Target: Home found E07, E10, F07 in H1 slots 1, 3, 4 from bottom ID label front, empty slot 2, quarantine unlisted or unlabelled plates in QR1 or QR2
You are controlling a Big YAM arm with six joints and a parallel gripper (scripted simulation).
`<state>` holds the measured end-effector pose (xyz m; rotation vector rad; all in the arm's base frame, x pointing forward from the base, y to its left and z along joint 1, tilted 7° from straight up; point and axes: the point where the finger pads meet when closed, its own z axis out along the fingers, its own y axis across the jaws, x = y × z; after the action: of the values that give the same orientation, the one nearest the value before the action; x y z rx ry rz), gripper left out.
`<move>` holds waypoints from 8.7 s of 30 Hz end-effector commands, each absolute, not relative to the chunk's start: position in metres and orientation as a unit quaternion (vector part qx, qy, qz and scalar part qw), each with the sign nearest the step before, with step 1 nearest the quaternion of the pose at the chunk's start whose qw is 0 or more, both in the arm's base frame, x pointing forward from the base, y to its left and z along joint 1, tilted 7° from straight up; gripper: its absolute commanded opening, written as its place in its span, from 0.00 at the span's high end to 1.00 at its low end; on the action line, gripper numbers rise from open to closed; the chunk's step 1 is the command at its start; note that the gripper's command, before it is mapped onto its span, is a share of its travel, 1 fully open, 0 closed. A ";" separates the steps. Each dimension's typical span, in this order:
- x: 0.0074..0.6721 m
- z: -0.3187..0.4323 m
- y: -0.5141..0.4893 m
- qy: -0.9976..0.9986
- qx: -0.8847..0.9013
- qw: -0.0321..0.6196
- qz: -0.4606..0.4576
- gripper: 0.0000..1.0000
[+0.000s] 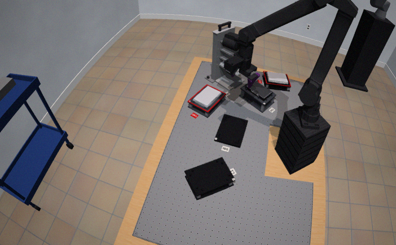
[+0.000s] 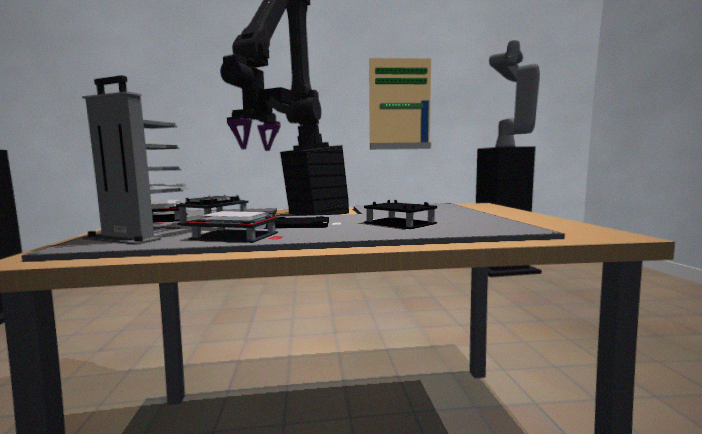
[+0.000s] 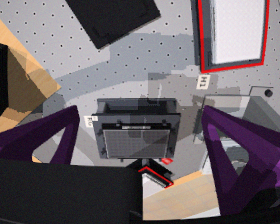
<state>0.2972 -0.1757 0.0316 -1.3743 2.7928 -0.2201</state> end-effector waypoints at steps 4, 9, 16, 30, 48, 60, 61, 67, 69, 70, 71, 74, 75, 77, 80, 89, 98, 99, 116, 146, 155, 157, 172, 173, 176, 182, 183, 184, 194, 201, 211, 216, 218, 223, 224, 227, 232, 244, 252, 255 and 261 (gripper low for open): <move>0.315 0.065 -0.179 0.894 -0.438 0.024 -0.088 0.00; 0.314 0.079 -0.178 0.894 -0.438 0.025 -0.089 0.00; 0.287 0.063 -0.179 0.910 -0.410 0.006 -0.060 0.00; 0.260 0.071 -0.217 0.964 -0.256 0.023 -0.066 0.00; 0.238 0.084 -0.271 0.994 -0.072 0.040 -0.070 0.00; 0.215 0.086 -0.299 0.996 0.044 0.048 -0.067 0.00; 0.213 0.086 -0.302 0.995 0.055 0.048 -0.067 0.00; 0.204 0.086 -0.313 0.991 0.102 0.050 -0.065 0.00; 0.200 0.087 -0.318 0.989 0.125 0.051 -0.063 0.00; 0.197 0.087 -0.321 0.987 0.136 0.052 -0.063 0.00; 0.195 0.087 -0.324 0.986 0.148 0.053 -0.064 0.00; 0.193 0.090 -0.326 0.979 0.182 0.057 -0.065 0.00; 0.193 0.089 -0.320 0.978 0.190 0.057 -0.063 0.00; 0.197 0.087 -0.316 0.975 0.205 0.058 -0.060 0.00; 0.194 0.087 -0.318 0.966 0.244 0.060 -0.058 0.00; 0.194 0.088 -0.319 0.943 0.322 0.064 -0.054 0.00; 0.190 0.043 -0.312 0.943 0.326 0.053 -0.044 0.00; 0.190 0.039 -0.312 0.943 0.327 0.053 -0.044 0.00; 0.192 -0.011 -0.317 0.943 0.326 0.052 -0.043 0.00; 0.199 -0.028 -0.329 0.944 0.321 0.060 -0.051 0.00; 0.194 -0.045 -0.320 0.943 0.326 0.051 -0.043 0.00; 0.194 -0.048 -0.321 0.943 0.326 0.051 -0.043 0.00; 0.196 -0.064 -0.325 0.943 0.326 0.053 -0.044 0.00; 0.196 -0.066 -0.324 0.943 0.326 0.053 -0.044 0.00; 0.196 -0.070 -0.324 0.943 0.326 0.052 -0.043 0.00; 0.196 -0.078 -0.324 0.943 0.326 0.052 -0.043 0.00; 0.196 -0.080 -0.324 0.943 0.326 0.052 -0.043 0.00; 0.196 -0.081 -0.325 0.943 0.326 0.052 -0.043 0.00; 0.199 -0.090 -0.329 0.943 0.326 0.055 -0.045 0.00; 0.202 -0.098 -0.334 0.943 0.326 0.057 -0.048 0.00; 0.202 -0.100 -0.334 0.944 0.321 0.058 -0.049 0.00; 0.202 -0.100 -0.334 0.944 0.321 0.058 -0.049 0.14; 0.202 -0.100 -0.334 0.944 0.321 0.058 -0.049 0.14; 0.202 -0.100 -0.334 0.944 0.321 0.058 -0.049 0.14; 0.202 -0.100 -0.334 0.944 0.321 0.058 -0.049 0.14; 0.202 -0.100 -0.334 0.944 0.321 0.058 -0.049 0.14; 0.202 -0.100 -0.334 0.944 0.321 0.058 -0.049 0.14; 0.202 -0.083 -0.334 0.942 0.326 0.061 -0.051 0.14; 0.200 -0.077 -0.331 0.942 0.326 0.059 -0.049 0.14; 0.197 -0.086 -0.325 0.943 0.326 0.048 -0.040 0.14; 0.200 -0.070 -0.329 0.942 0.326 0.059 -0.049 0.14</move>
<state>0.1959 -0.3235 -0.0821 0.9771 2.8799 -0.1300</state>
